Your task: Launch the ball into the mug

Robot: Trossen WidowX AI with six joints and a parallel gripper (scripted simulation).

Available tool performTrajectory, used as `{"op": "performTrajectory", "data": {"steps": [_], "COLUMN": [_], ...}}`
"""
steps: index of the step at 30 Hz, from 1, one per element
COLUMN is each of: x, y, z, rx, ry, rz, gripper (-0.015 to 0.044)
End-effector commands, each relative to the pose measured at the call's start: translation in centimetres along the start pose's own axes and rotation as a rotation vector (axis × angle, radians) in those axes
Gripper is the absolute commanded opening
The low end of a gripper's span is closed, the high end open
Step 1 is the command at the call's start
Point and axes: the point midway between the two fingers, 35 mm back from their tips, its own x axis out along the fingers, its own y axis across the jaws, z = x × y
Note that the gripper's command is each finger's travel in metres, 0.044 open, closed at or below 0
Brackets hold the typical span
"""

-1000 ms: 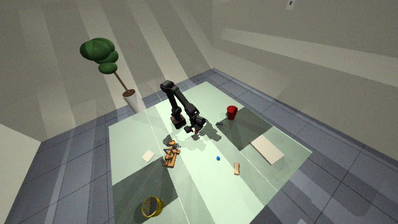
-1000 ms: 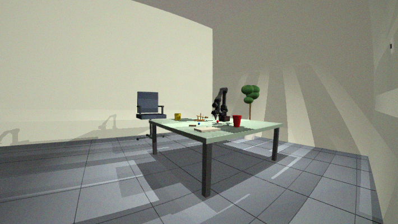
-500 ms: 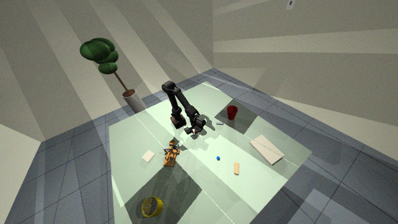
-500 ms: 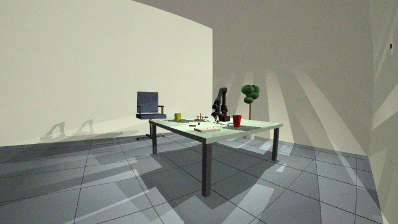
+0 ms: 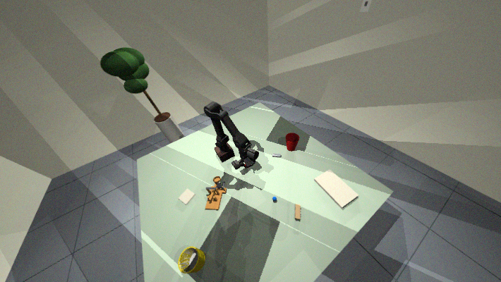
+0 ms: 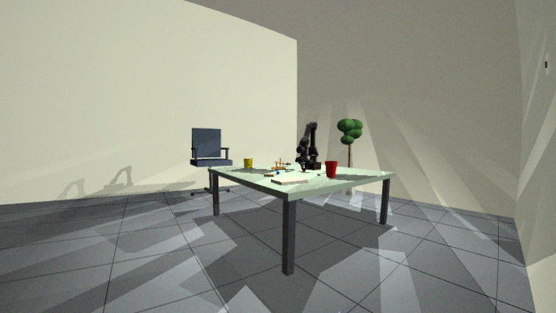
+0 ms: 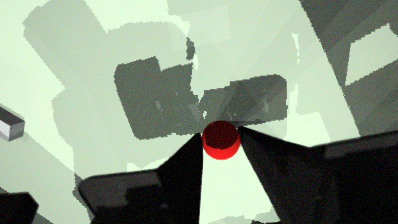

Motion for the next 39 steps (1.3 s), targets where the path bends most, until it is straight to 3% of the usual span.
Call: {"op": "performTrajectory", "data": {"steps": [1, 2, 20, 39], "x": [-0.2, -0.7, -12.4, -12.0], "y": [-0.1, -0.1, -1.1, -5.2], "z": [0.0, 0.1, 0.0, 2.0], "rx": [0.003, 0.003, 0.003, 0.142], "ry": [0.006, 0.006, 0.005, 0.065], "rz": [-0.004, -0.004, -0.005, -0.019], "gripper": [0.0023, 0.0000, 0.0000, 0.0000]}}
